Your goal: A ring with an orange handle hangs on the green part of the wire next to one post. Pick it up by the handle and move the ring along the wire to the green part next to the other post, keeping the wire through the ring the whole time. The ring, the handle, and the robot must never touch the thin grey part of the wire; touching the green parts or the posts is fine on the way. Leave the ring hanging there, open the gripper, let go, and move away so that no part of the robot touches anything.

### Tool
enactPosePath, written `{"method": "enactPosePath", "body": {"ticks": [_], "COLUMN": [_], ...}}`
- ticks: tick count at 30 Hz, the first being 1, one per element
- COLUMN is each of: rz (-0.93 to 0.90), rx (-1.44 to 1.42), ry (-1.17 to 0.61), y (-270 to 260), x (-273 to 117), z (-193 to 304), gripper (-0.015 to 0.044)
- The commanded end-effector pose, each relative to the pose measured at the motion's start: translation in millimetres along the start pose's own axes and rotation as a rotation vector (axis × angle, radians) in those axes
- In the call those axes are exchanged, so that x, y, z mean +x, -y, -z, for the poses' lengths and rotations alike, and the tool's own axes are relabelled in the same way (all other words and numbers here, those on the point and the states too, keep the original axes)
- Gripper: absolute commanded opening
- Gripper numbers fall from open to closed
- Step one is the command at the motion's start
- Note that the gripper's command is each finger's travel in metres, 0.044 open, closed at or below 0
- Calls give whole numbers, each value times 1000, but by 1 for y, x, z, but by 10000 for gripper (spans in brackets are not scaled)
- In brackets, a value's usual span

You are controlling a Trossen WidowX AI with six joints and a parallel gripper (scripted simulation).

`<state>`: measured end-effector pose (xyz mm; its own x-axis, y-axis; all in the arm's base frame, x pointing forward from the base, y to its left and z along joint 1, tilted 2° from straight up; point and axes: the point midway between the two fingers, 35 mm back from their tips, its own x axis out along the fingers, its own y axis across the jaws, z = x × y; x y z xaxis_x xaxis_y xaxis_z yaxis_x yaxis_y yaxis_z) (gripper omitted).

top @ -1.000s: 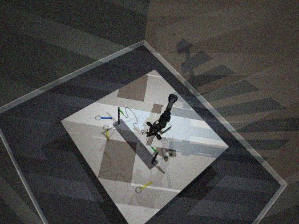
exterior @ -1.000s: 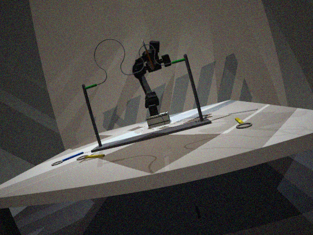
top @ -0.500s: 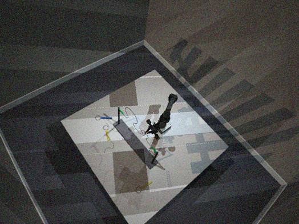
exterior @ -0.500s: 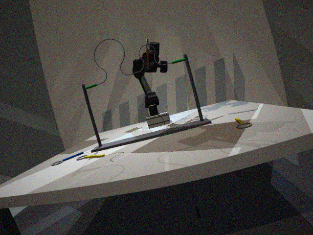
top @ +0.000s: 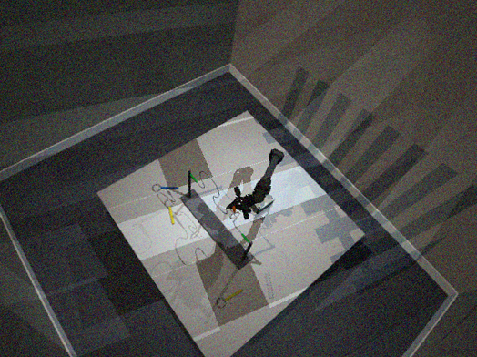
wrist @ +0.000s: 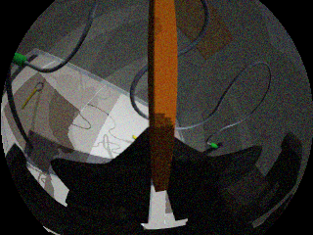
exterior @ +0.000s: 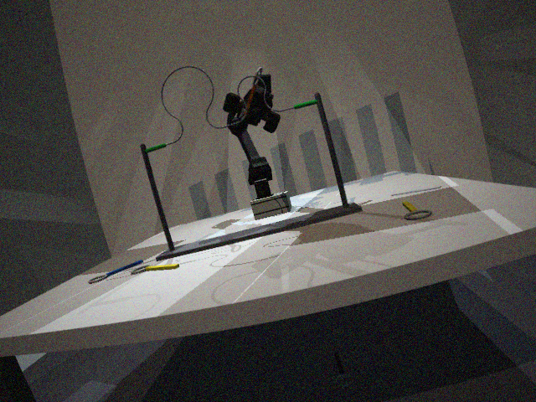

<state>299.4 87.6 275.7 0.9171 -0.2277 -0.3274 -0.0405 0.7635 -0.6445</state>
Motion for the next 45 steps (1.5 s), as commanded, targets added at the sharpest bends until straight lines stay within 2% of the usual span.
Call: {"method": "enactPosePath", "body": {"ticks": [1,45], "rz": [48,551], "rx": [-81,-972], "ry": [7,120], "y": [7,70], "x": [1,-11], "z": [1,-34], "gripper": [-150,-150]}}
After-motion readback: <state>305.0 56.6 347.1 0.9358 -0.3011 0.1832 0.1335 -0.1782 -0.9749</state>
